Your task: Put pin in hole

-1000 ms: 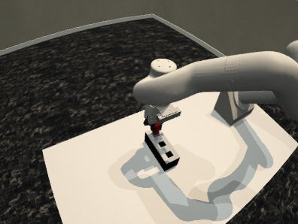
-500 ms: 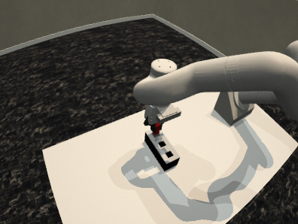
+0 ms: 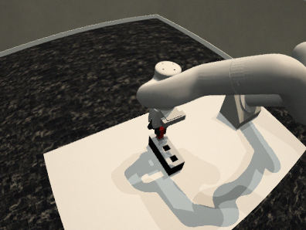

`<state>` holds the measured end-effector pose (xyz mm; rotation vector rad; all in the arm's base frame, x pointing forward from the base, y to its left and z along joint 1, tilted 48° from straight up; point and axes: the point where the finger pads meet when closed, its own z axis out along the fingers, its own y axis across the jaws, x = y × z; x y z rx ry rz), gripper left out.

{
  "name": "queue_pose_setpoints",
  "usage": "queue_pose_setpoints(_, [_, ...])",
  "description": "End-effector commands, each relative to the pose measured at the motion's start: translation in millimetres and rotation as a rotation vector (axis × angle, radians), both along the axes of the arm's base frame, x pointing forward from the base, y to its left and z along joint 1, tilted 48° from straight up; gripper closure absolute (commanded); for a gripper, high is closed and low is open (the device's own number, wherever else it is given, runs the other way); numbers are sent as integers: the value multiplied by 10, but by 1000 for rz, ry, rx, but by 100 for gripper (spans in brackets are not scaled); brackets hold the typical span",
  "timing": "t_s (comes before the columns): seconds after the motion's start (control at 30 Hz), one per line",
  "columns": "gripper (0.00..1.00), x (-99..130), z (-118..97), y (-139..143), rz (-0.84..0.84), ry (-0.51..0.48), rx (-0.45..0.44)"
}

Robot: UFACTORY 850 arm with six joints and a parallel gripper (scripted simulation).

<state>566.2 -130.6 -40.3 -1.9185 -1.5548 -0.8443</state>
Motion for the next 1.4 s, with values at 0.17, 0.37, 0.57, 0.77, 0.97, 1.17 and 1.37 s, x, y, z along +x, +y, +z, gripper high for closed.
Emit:
queue_pose_setpoints(0.17, [100,9,7,-11,-1,-2,-1])
queue_pose_setpoints(0.37, [100,6,17,-1,-1,-2,-1])
queue_pose_setpoints(0.57, [100,6,17,-1,-1,-2,-1])
queue_pose_setpoints(0.77, [100,6,17,-1,-1,-2,-1])
queue_pose_setpoints(0.97, [100,20,-19,18,-1,-2,-1])
queue_pose_setpoints(1.17, [100,20,-19,18,-1,-2,-1])
queue_pose_setpoints(1.37, [100,20,-19,18,-1,-2,-1])
